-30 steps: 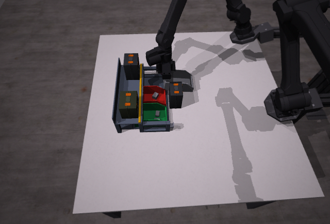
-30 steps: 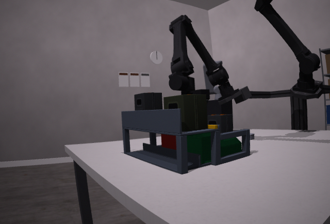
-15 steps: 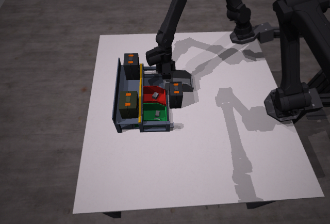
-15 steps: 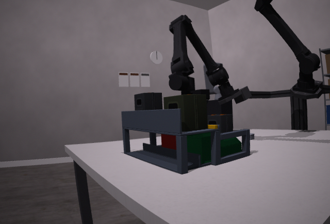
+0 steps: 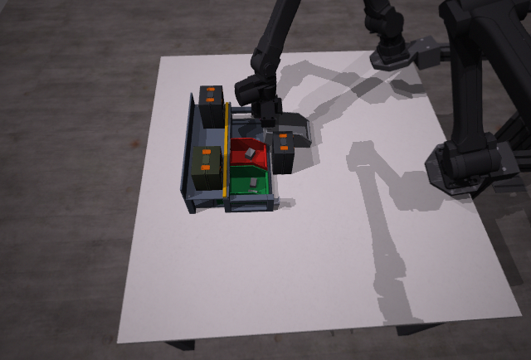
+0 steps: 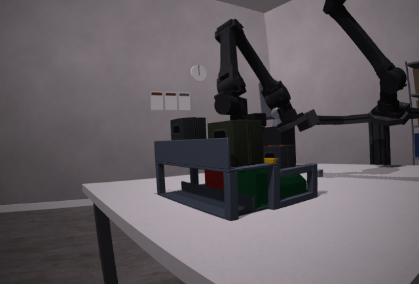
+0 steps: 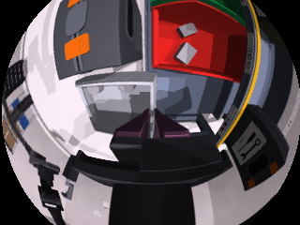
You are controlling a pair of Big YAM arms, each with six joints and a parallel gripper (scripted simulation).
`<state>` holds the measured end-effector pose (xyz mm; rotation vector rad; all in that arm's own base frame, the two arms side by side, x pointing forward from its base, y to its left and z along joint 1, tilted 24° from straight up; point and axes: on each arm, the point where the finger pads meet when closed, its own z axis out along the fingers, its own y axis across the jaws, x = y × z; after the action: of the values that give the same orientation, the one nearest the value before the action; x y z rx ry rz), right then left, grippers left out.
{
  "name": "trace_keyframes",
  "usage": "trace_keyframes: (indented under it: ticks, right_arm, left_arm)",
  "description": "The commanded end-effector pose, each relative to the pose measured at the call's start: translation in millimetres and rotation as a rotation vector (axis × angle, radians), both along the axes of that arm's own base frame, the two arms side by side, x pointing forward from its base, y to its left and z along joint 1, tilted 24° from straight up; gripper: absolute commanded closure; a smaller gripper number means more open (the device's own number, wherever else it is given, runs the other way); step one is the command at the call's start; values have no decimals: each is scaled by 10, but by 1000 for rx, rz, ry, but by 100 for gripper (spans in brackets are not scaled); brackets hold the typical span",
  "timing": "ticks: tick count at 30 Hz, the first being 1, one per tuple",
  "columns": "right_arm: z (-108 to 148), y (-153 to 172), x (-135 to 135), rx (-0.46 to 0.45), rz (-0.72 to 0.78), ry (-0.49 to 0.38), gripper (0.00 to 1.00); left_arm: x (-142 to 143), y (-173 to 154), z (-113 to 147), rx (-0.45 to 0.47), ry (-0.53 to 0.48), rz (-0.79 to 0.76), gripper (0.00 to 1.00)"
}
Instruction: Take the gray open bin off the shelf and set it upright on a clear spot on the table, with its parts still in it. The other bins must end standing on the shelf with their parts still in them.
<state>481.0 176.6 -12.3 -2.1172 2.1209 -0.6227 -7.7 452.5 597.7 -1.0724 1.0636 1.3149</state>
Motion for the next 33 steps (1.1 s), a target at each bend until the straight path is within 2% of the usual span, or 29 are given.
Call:
trace_keyframes:
  ticks: [1,33]
  right_arm:
    - [-2,16,83,6,-2,-13,91]
    - [113,45,120,13,-2,-28,93]
  left_arm:
    - [-55,-64,127,37,-7,12,0]
    - [-55,-64,127,37,-7,12,0]
